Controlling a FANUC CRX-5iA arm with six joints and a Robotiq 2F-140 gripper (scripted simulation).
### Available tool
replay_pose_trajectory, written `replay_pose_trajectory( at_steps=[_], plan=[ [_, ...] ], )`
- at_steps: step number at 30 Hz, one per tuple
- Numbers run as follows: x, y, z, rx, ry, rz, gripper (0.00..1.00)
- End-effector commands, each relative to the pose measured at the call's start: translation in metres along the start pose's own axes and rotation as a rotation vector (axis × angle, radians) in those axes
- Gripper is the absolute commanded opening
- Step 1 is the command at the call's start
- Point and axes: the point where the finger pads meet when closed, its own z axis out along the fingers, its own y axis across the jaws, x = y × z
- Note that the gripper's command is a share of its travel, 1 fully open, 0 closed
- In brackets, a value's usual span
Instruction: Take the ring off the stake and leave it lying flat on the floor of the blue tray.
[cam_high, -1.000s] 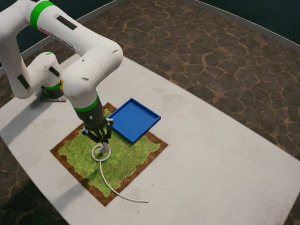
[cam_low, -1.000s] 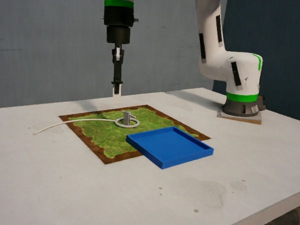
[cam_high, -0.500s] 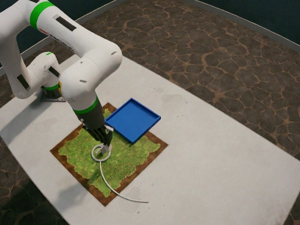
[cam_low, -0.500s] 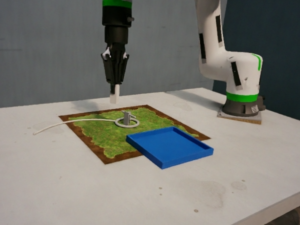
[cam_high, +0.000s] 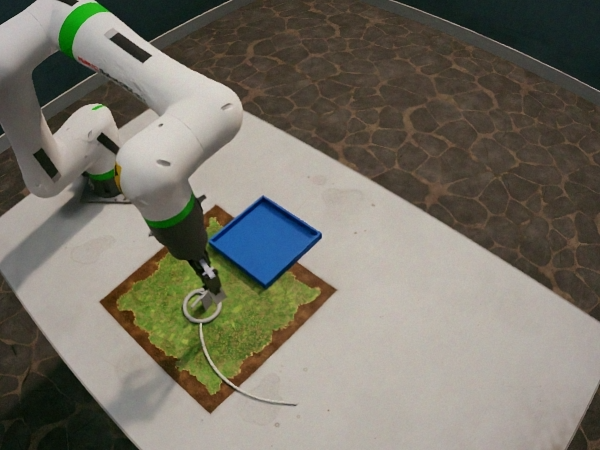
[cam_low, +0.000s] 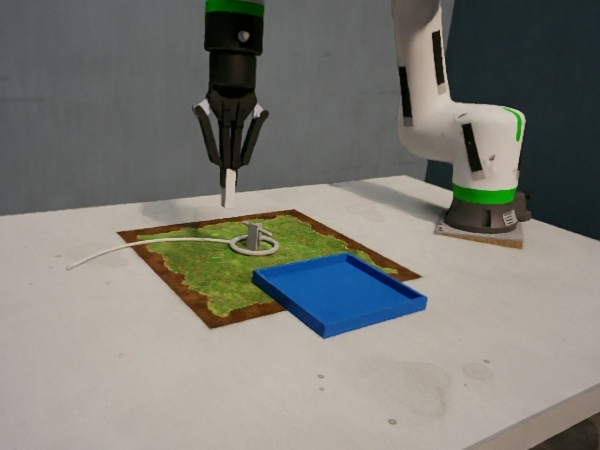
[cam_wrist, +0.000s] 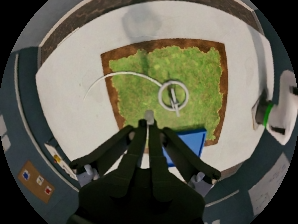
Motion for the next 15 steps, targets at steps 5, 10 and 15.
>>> replay_pose_trajectory(
  at_steps=[5, 10, 15],
  plan=[
    [-0.0001, -0.0007, -0.0010, 0.012, 0.036, 0.448, 0.10],
    [-0.0001, -0.0007, -0.0010, 0.015, 0.049, 0.659, 0.10],
    [-0.0001, -0.0007, -0.0010, 0.019, 0.068, 0.860, 0.10]
  ],
)
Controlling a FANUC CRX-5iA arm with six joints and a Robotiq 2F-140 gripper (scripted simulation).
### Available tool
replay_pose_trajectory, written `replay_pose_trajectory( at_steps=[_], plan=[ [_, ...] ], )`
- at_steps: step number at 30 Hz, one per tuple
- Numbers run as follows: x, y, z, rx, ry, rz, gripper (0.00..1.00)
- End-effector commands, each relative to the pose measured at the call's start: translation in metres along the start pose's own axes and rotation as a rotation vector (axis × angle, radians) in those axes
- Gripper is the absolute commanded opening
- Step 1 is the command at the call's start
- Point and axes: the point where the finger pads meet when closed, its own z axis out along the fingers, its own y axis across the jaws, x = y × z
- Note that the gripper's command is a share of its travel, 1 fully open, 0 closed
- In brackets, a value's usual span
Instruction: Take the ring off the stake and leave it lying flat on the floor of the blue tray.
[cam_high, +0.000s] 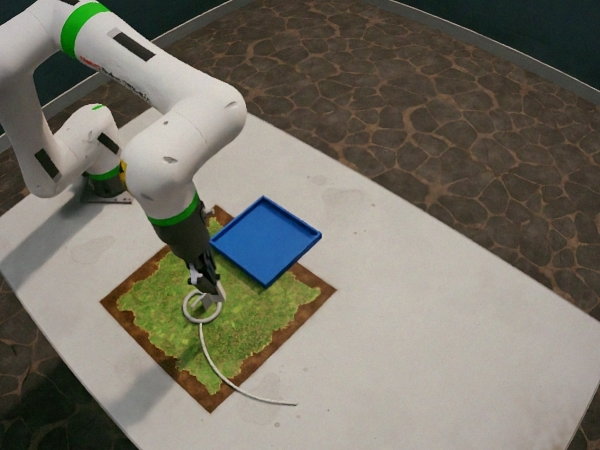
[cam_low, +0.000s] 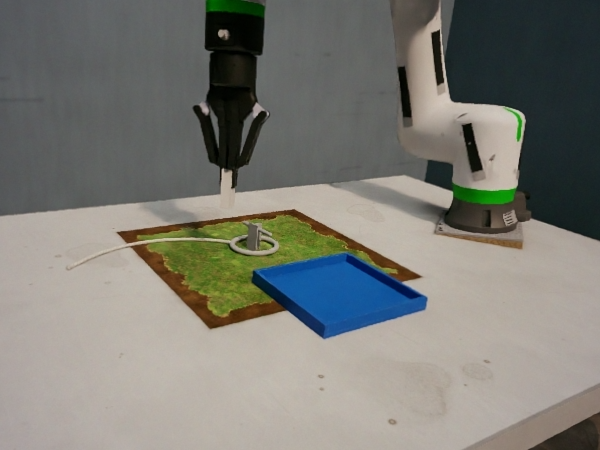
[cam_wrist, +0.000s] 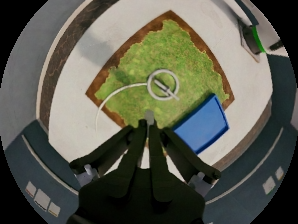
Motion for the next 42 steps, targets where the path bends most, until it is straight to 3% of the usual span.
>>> replay_pose_trajectory(
  at_steps=[1, 9, 32, 42],
  plan=[
    [0.000, 0.000, -0.001, 0.027, 0.042, 0.274, 0.10],
    [0.000, 0.000, -0.001, 0.057, 0.093, 0.597, 0.10],
    [0.000, -0.001, 0.005, 0.057, 0.093, 0.600, 0.10],
    [0.002, -0.001, 0.023, 0.057, 0.093, 0.600, 0.10]
  ],
)
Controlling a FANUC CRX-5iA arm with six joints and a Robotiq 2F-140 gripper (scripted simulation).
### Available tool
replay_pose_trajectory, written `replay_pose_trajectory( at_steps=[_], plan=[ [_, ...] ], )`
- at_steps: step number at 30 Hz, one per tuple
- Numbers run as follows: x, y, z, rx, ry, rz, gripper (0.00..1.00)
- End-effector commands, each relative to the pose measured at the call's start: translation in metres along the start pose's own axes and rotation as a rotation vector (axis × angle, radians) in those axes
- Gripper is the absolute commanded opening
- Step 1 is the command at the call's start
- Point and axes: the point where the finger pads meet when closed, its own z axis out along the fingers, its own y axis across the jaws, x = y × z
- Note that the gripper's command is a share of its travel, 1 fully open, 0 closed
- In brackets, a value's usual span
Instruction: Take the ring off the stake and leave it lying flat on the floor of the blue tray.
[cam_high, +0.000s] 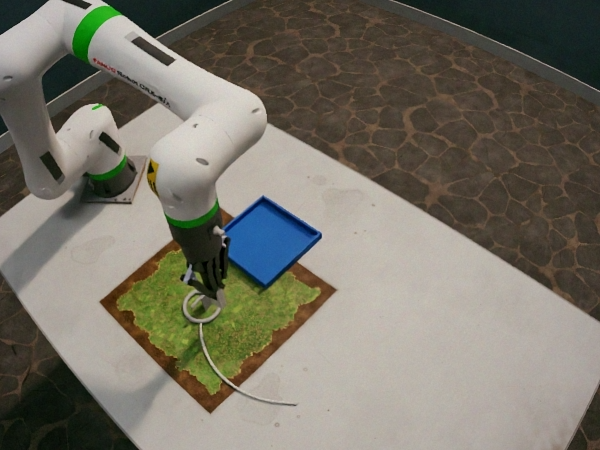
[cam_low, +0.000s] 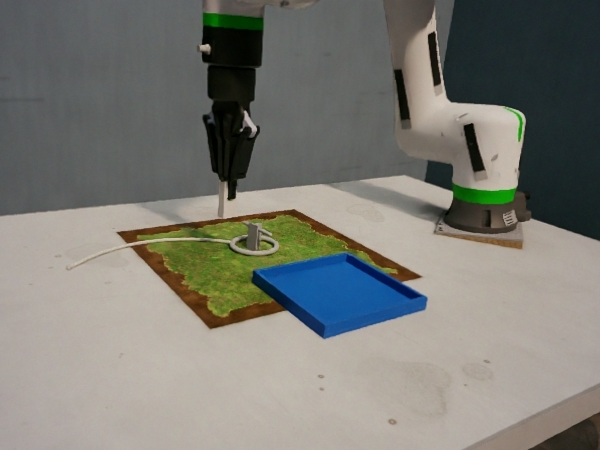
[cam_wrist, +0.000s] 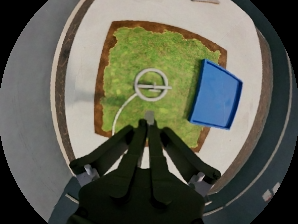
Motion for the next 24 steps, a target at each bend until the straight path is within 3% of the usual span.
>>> replay_pose_trajectory(
  at_steps=[1, 24],
  plan=[
    [-0.001, 0.000, 0.007, 0.001, -0.002, 0.000, 0.10],
    [-0.001, 0.000, 0.047, 0.001, -0.002, 0.000, 0.10]
  ],
)
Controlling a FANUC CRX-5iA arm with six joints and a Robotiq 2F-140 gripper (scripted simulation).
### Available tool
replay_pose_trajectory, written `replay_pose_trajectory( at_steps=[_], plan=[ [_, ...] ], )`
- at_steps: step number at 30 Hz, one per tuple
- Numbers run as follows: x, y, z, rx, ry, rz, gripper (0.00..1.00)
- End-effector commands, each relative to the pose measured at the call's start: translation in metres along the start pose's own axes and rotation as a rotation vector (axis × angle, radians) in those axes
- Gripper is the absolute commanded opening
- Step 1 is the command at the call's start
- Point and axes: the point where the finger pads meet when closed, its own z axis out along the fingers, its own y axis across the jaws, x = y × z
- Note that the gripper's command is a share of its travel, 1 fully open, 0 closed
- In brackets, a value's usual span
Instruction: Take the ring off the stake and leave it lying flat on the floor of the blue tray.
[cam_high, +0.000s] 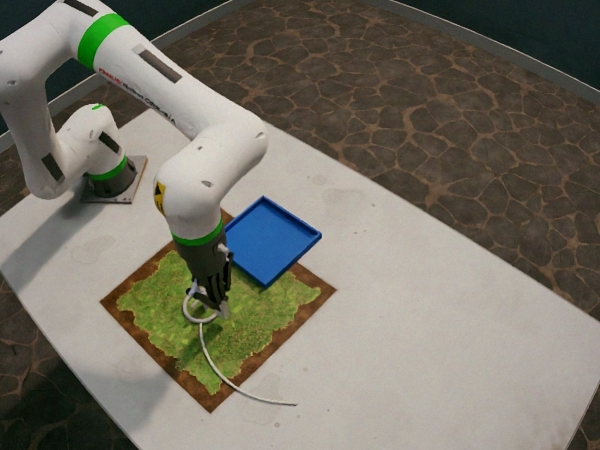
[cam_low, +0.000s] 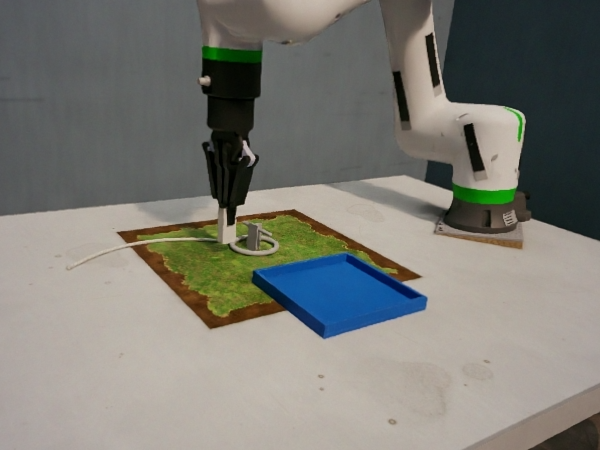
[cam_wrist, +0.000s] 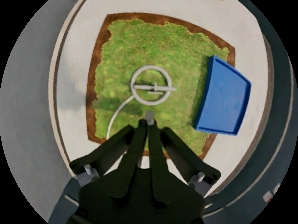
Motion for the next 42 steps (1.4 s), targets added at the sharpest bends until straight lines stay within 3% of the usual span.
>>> replay_pose_trajectory(
  at_steps=[1, 42],
  plan=[
    [-0.0008, -0.0003, 0.0020, 0.001, -0.002, 0.000, 0.10],
    [-0.0008, -0.0003, 0.0098, 0.001, -0.002, 0.000, 0.10]
  ],
)
